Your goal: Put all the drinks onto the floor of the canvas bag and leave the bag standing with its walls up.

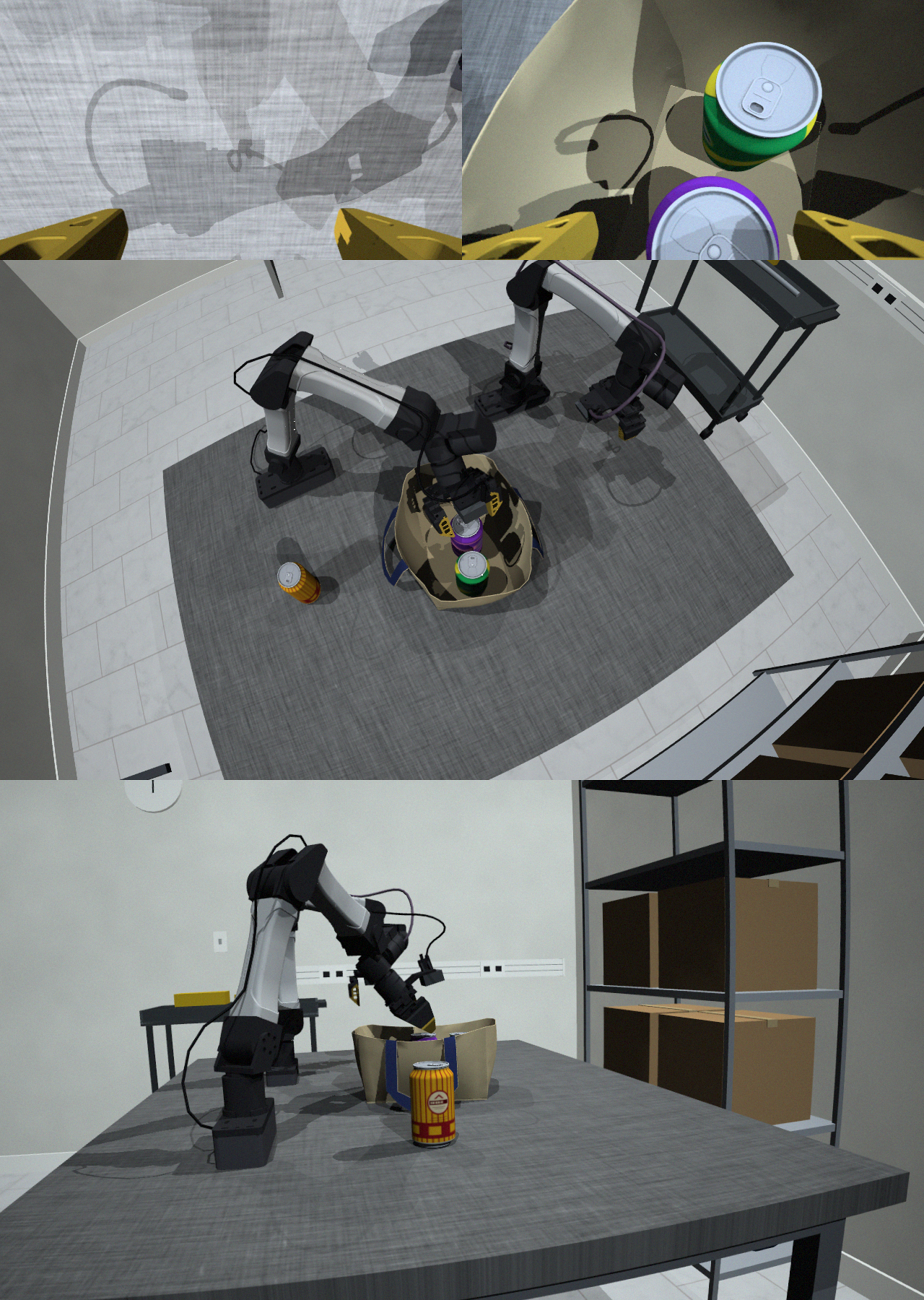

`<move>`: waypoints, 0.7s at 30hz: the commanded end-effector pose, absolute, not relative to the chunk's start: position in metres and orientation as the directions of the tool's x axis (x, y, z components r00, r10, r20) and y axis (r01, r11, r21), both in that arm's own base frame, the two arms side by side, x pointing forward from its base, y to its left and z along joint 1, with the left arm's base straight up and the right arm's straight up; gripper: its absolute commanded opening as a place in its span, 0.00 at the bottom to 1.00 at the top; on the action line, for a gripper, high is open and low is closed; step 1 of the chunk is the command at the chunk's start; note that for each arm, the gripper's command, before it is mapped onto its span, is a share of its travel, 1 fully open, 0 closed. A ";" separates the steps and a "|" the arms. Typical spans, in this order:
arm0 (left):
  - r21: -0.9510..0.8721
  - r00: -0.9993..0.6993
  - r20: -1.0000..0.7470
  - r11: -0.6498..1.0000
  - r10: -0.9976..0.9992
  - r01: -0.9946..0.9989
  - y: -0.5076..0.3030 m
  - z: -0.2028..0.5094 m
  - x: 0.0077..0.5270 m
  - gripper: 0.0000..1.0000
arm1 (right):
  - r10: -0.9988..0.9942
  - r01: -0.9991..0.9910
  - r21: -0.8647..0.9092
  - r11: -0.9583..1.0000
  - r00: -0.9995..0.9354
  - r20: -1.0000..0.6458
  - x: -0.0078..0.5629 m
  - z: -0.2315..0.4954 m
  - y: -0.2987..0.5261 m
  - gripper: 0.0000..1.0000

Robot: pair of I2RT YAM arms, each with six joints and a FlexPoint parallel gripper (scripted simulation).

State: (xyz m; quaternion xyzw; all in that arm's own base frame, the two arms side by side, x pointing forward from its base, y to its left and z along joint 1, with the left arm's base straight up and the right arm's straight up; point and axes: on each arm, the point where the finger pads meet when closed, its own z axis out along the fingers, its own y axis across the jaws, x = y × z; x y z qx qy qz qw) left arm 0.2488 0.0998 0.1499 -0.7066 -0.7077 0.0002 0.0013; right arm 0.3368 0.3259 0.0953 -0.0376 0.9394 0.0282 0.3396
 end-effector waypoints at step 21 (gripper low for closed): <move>0.014 -0.001 0.014 0.001 1.000 1.000 0.100 0.152 0.255 0.86 | -0.028 -0.081 0.050 0.995 -0.749 -0.662 0.335 0.187 0.321 0.86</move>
